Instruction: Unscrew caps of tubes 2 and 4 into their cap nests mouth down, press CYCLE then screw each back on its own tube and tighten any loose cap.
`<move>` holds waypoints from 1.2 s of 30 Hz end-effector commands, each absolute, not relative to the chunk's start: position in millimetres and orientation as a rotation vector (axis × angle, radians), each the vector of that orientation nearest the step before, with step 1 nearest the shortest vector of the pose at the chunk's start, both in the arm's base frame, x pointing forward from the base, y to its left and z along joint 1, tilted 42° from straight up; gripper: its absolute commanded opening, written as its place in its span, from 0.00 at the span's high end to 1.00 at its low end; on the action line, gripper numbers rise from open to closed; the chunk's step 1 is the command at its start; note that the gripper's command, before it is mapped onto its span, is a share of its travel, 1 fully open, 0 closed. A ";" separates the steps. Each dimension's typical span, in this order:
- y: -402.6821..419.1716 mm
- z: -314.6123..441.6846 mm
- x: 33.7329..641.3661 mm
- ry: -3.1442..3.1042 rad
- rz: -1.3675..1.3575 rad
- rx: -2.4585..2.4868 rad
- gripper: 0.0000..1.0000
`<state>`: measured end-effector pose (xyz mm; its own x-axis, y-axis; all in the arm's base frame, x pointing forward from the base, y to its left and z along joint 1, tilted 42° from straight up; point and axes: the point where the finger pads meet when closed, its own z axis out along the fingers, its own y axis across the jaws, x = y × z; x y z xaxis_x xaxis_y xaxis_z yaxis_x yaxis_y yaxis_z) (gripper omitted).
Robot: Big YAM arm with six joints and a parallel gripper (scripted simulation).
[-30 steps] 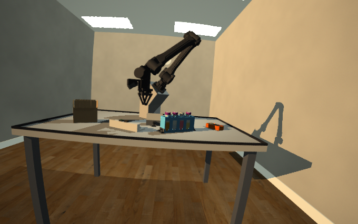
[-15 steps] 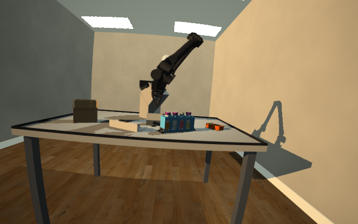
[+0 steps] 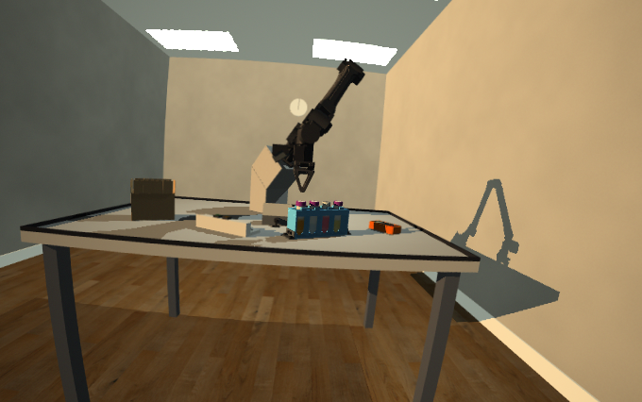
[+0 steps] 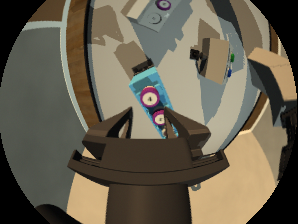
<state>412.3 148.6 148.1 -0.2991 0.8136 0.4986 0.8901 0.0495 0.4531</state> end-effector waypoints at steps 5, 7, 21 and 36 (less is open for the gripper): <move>158.7 134.4 413.6 -2.170 -1.065 -1.806 0.51; 162.2 129.8 415.0 -2.170 -1.065 -1.806 0.51; 169.1 127.8 428.1 -2.178 -1.099 -1.808 0.51; 176.8 112.2 426.5 -2.168 -1.074 -1.810 0.51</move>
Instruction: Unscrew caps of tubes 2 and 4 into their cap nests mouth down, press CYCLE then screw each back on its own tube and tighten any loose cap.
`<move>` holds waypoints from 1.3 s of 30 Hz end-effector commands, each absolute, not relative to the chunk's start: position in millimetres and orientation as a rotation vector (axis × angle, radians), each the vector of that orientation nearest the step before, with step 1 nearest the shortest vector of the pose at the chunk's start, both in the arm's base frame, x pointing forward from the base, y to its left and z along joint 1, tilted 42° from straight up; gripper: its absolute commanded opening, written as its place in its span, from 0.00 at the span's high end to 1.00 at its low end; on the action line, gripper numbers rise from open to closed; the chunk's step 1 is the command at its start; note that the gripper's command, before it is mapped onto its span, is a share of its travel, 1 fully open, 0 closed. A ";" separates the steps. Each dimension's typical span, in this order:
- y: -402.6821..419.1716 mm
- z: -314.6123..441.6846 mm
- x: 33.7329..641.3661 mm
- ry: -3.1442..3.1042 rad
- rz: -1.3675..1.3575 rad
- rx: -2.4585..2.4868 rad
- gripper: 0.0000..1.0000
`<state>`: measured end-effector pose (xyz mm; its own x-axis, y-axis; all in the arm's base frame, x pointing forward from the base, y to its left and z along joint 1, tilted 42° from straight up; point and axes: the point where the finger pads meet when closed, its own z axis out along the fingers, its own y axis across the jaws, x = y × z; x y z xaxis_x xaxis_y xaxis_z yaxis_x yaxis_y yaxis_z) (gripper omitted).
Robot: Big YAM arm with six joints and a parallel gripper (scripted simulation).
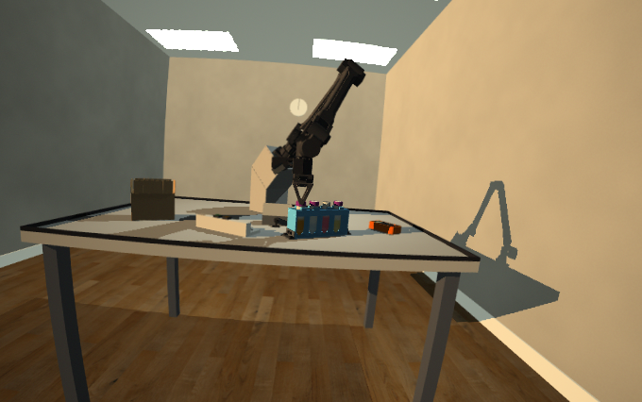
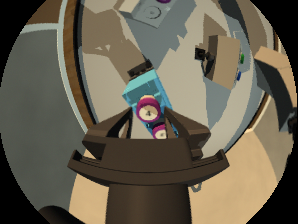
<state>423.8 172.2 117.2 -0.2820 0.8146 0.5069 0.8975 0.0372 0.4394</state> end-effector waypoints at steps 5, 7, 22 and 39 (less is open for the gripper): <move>180.0 109.1 425.1 -2.170 -1.069 -1.805 0.51; 180.3 108.5 425.0 -2.170 -1.068 -1.805 0.51; 175.0 120.0 430.7 -2.178 -1.098 -1.808 1.00; 173.9 117.0 431.2 -2.843 -1.176 -1.109 1.00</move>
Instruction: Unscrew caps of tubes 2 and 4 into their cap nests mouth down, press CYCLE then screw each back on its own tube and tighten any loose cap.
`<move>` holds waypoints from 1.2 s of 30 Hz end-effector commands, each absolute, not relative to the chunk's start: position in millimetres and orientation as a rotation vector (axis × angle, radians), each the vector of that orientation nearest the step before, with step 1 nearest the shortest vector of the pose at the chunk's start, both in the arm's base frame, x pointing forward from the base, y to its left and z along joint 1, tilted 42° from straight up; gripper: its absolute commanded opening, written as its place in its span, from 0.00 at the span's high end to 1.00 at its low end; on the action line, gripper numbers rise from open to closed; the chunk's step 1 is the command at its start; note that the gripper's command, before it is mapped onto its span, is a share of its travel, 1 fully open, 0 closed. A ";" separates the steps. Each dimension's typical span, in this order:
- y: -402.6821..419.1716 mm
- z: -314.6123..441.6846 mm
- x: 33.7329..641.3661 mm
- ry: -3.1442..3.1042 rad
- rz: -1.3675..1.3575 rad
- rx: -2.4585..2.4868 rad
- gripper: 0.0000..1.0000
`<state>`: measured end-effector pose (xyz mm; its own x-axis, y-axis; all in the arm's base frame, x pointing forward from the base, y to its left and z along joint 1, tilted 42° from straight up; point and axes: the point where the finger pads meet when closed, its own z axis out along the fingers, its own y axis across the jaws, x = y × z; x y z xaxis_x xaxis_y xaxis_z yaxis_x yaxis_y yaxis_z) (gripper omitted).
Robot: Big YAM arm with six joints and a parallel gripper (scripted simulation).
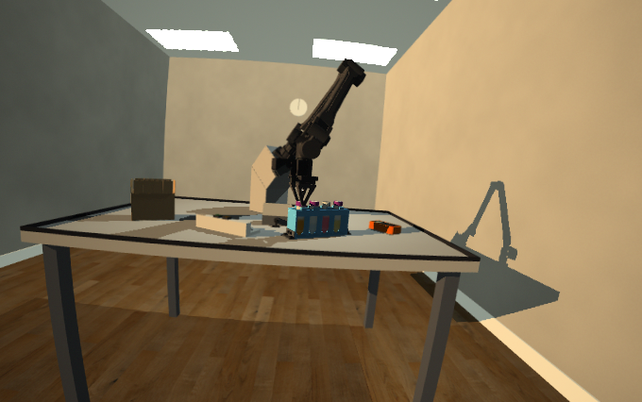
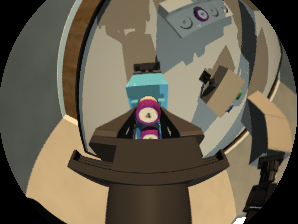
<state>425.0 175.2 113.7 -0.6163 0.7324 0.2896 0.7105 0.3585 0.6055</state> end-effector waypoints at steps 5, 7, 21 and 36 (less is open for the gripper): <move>173.6 117.1 431.1 2.648 1.045 0.787 1.00; 173.4 117.0 431.0 2.657 1.020 0.648 1.00; 172.7 117.6 432.1 2.601 0.850 -0.090 1.00; 172.6 118.1 431.9 2.342 0.609 -0.856 1.00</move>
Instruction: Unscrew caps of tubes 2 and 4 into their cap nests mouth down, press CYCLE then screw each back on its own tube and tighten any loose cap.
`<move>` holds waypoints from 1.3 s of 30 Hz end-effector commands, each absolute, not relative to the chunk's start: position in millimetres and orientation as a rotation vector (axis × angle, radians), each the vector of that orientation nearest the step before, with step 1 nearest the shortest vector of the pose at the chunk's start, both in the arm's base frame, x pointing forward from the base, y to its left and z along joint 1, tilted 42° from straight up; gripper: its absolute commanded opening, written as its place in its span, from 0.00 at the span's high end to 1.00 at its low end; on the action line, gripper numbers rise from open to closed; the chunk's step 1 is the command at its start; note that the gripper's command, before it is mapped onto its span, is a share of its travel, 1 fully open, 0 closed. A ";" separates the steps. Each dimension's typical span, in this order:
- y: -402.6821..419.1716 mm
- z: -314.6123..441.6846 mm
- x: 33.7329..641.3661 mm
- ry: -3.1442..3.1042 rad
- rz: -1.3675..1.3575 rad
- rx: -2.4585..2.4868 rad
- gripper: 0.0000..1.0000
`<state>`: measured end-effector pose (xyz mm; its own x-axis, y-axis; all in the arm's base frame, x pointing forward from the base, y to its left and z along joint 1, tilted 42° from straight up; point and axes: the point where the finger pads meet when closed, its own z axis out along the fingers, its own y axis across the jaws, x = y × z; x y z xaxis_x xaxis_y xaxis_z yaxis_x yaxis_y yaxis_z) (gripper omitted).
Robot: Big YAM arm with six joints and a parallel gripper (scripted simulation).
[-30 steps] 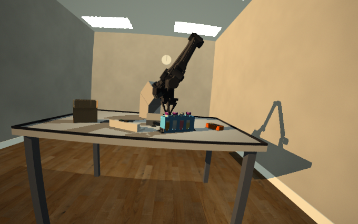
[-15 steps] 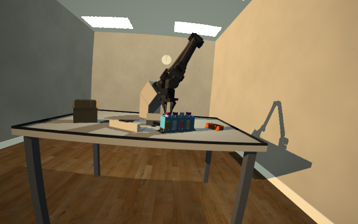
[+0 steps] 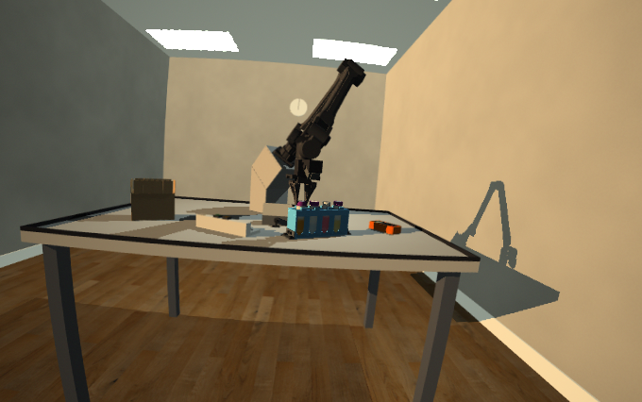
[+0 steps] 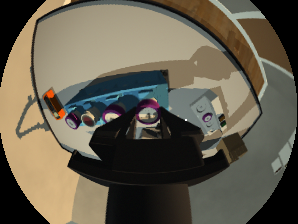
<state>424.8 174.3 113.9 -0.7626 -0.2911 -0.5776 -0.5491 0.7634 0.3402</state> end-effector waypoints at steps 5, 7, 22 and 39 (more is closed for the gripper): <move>172.8 118.2 431.5 2.210 0.518 -1.093 1.00; 172.8 118.2 431.3 2.147 0.477 -1.191 1.00; 172.9 118.2 430.2 1.663 0.208 -1.745 1.00; 173.8 117.9 429.4 1.183 -0.018 -2.091 1.00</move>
<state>425.0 173.6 114.7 0.5134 -0.7761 -0.3661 -0.7864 -0.2548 -0.5627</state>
